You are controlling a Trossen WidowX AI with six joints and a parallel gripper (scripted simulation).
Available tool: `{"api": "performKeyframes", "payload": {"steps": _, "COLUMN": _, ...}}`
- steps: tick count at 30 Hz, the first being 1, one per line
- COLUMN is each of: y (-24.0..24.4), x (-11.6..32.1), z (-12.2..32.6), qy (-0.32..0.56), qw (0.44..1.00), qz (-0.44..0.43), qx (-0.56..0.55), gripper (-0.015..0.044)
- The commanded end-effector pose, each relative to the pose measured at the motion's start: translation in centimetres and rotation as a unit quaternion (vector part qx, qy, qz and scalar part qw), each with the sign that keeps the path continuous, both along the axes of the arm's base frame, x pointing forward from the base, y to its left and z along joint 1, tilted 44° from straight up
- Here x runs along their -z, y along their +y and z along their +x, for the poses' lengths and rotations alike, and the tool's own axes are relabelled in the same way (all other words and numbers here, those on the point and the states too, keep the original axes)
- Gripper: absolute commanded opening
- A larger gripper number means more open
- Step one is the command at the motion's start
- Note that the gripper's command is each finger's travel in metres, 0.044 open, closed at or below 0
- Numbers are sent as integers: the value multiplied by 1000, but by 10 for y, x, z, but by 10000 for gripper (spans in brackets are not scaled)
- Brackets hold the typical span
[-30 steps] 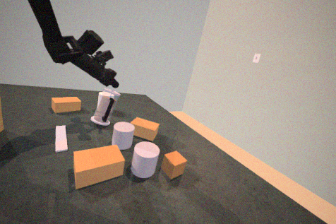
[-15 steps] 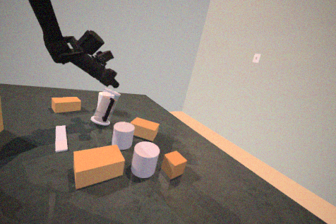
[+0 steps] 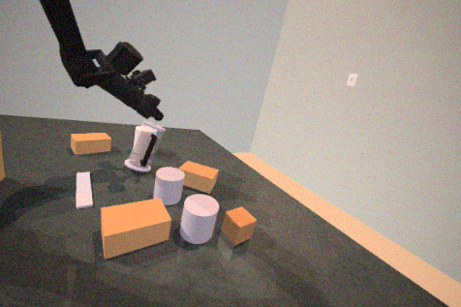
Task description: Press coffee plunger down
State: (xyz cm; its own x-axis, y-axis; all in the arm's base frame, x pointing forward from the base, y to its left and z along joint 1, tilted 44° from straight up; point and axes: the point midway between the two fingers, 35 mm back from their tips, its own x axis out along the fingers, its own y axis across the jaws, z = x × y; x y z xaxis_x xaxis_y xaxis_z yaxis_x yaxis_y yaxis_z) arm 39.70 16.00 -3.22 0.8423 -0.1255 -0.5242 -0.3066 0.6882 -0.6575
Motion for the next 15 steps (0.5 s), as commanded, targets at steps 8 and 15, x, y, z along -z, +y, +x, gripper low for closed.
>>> {"api": "performKeyframes", "payload": {"steps": 8, "y": 0, "x": 0, "z": 0, "qy": 1, "qw": 1000, "qz": 0, "qx": 0, "gripper": 387}}
{"api": "performKeyframes", "payload": {"steps": 15, "y": 3, "x": -4, "z": -3, "qy": 1, "qw": 1000, "qz": 0, "qx": 1, "gripper": 440}}
